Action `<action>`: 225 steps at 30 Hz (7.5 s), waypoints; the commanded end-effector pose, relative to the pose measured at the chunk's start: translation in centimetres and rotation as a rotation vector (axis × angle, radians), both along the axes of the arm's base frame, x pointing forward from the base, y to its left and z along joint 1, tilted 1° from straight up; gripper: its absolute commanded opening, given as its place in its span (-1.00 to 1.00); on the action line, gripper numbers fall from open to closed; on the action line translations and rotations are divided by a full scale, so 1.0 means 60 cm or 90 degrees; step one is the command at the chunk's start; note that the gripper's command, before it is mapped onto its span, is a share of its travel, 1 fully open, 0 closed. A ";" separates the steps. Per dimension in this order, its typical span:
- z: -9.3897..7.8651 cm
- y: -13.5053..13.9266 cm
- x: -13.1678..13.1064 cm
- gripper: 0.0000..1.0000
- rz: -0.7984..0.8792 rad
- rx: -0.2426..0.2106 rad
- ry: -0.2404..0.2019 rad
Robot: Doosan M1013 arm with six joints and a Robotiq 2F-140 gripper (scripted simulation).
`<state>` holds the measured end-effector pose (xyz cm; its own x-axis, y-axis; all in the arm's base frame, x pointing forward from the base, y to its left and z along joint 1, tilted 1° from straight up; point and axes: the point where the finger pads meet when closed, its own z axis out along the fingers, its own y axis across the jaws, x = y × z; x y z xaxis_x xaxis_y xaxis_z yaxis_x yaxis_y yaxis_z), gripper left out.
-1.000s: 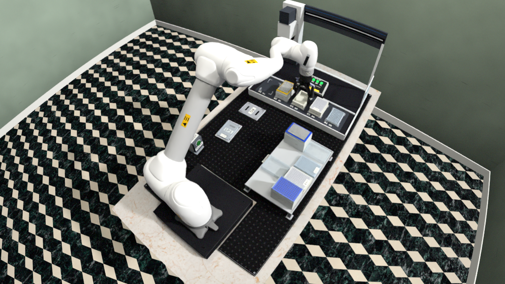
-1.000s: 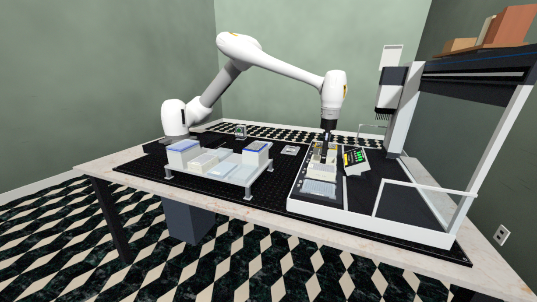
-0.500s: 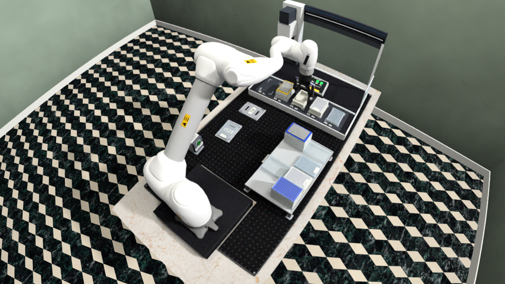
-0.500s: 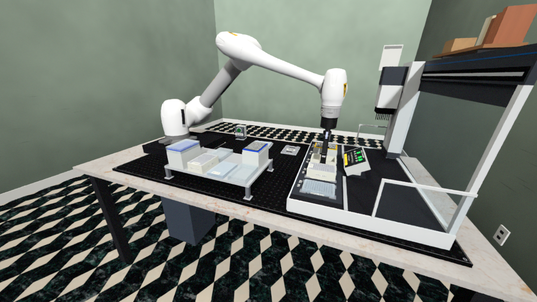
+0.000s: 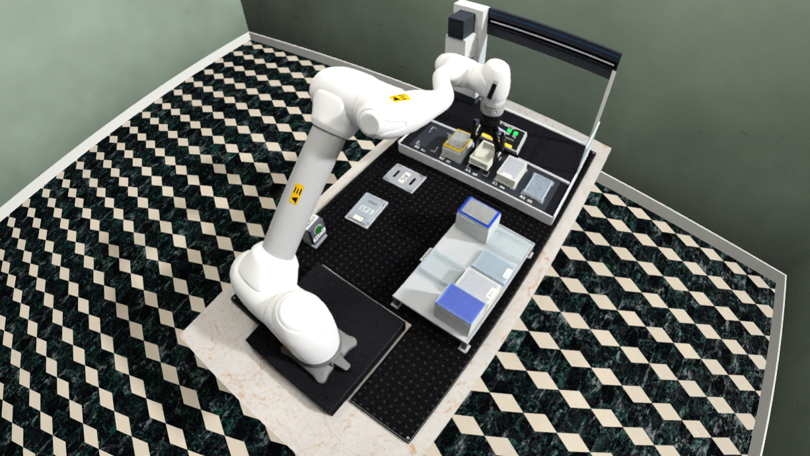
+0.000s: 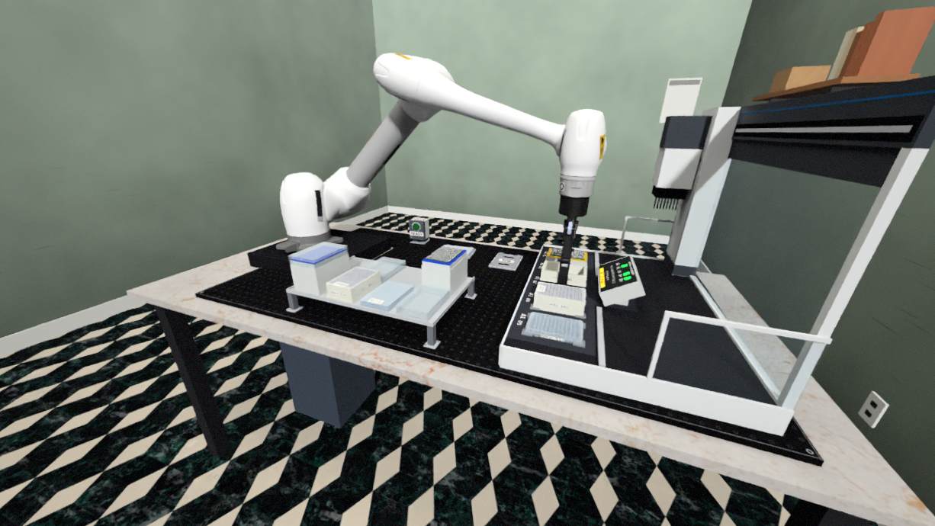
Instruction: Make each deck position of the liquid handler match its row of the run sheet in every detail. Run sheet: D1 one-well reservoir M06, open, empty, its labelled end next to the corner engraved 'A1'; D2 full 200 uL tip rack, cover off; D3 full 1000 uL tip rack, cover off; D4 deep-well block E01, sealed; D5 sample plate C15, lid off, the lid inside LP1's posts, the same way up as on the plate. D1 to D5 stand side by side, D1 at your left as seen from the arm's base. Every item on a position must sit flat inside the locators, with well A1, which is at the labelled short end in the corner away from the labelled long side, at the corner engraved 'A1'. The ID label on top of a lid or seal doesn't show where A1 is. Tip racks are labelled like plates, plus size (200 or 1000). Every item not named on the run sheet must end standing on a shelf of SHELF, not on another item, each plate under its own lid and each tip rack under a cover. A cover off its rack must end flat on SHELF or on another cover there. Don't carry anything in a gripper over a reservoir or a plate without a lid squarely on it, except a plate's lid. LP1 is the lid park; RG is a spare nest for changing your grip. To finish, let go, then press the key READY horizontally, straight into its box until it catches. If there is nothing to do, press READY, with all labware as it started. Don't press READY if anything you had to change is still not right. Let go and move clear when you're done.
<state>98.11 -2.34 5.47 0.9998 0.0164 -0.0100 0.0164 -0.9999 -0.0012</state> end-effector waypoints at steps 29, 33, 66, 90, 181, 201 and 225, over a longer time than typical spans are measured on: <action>0.078 0.000 0.001 -0.80 0.000 0.000 -0.001; 0.089 0.000 0.002 -0.80 0.000 0.000 -0.001; 0.169 0.000 0.002 -0.80 0.000 0.000 -0.001; 0.230 0.000 0.003 -0.80 0.000 0.000 -0.001; 0.347 0.001 -0.105 -0.80 0.000 0.000 -0.001; 0.348 0.001 -0.175 -0.80 0.000 0.000 -0.001; 0.348 0.002 -0.260 -0.80 0.000 0.000 -0.001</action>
